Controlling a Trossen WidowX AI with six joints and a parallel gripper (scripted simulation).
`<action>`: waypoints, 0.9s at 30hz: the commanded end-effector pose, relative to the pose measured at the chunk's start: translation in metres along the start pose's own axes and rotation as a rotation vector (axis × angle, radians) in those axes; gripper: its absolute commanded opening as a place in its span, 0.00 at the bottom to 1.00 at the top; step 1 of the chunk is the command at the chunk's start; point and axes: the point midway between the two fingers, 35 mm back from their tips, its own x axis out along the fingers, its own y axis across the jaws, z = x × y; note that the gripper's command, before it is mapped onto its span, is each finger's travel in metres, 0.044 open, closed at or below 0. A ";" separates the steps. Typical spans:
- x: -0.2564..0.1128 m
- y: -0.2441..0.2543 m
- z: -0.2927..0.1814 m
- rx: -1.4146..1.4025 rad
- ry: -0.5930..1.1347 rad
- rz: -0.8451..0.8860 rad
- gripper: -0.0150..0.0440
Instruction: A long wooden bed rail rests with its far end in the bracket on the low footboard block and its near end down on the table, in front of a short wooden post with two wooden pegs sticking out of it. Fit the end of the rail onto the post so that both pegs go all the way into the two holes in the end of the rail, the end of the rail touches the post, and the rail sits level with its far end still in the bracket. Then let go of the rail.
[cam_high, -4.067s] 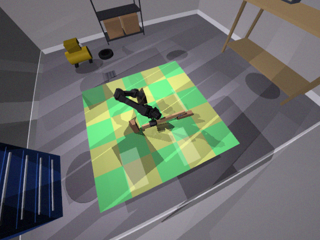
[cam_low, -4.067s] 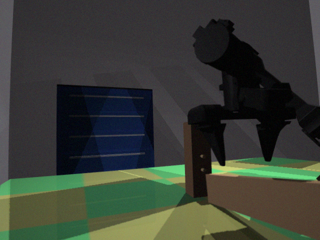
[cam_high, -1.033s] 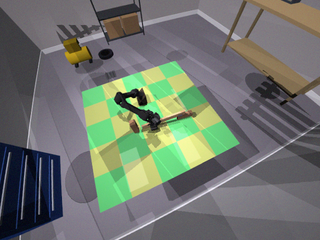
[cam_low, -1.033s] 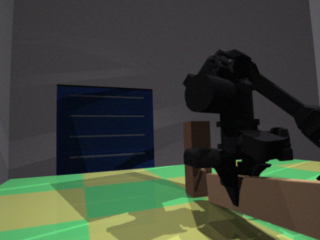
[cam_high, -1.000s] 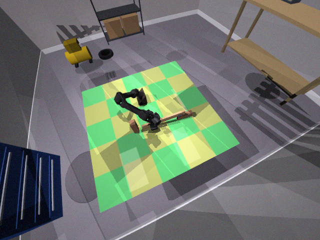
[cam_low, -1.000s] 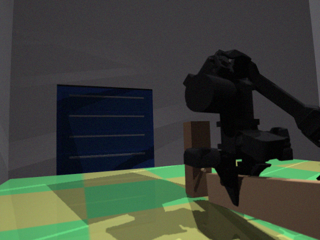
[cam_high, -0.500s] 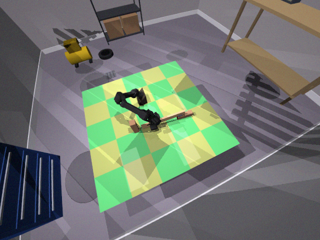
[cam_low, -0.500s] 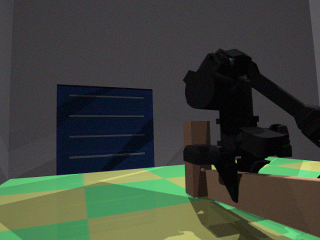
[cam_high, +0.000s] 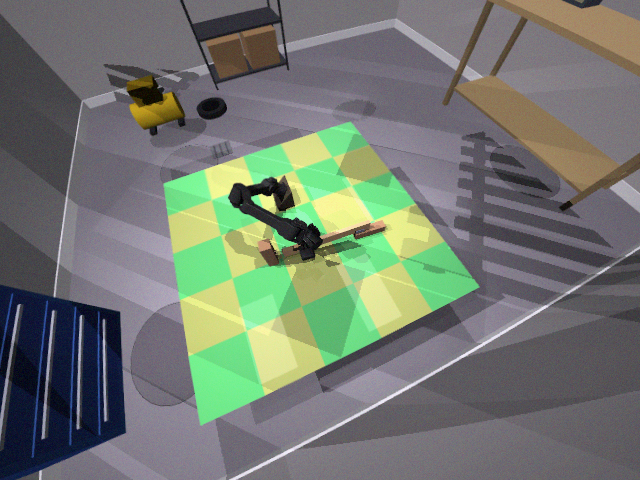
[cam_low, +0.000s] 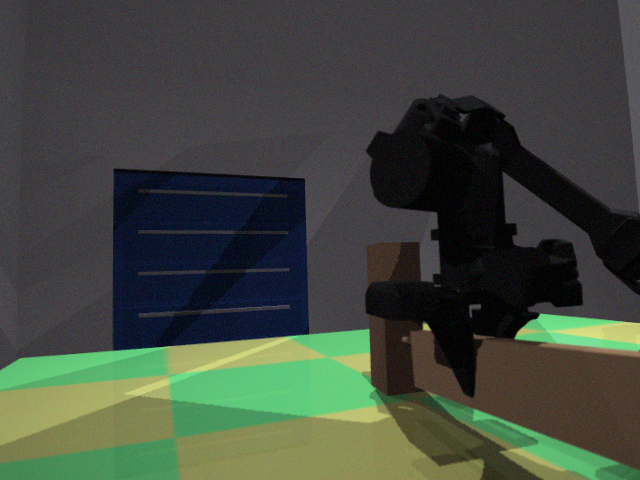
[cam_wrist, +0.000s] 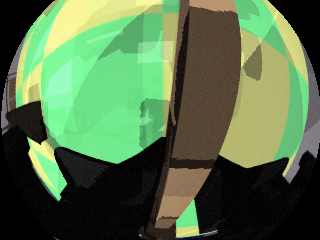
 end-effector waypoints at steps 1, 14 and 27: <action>-0.006 -0.002 0.003 0.000 -0.012 -0.008 0.25; -0.013 -0.002 0.003 0.000 -0.013 -0.008 0.25; -0.020 -0.001 0.003 0.000 -0.013 -0.008 0.25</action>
